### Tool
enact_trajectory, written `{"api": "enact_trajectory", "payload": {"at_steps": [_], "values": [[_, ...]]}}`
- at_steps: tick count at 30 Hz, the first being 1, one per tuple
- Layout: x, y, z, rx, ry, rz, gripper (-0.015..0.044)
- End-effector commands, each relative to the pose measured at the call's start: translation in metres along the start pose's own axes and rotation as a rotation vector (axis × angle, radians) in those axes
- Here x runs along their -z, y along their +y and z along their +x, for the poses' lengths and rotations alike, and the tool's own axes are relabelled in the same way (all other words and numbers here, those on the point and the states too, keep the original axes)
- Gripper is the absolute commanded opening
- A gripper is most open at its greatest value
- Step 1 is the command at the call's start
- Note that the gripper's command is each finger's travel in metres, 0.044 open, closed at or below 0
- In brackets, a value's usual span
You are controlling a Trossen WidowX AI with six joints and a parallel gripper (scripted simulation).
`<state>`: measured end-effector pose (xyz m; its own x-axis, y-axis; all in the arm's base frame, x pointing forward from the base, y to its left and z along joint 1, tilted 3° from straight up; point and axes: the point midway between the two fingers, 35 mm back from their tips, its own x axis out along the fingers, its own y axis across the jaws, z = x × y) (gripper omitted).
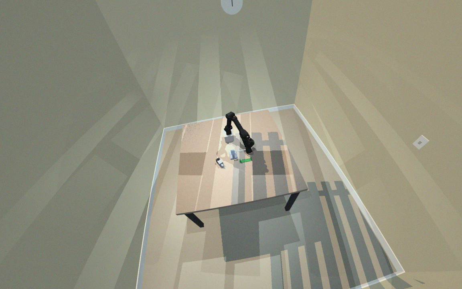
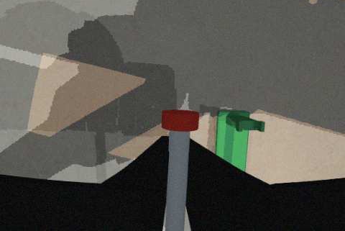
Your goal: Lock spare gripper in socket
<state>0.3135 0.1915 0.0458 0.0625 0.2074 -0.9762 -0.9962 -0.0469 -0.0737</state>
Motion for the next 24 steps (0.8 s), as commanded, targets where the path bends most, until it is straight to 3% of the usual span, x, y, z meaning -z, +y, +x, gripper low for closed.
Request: {"api": "enact_trajectory", "payload": {"at_steps": [1,24], "values": [[-0.005,-0.008,0.002,-0.006,0.004,0.003,0.0000],[-0.045,-0.063,0.005,-0.004,0.001,-0.009,0.0000]]}}
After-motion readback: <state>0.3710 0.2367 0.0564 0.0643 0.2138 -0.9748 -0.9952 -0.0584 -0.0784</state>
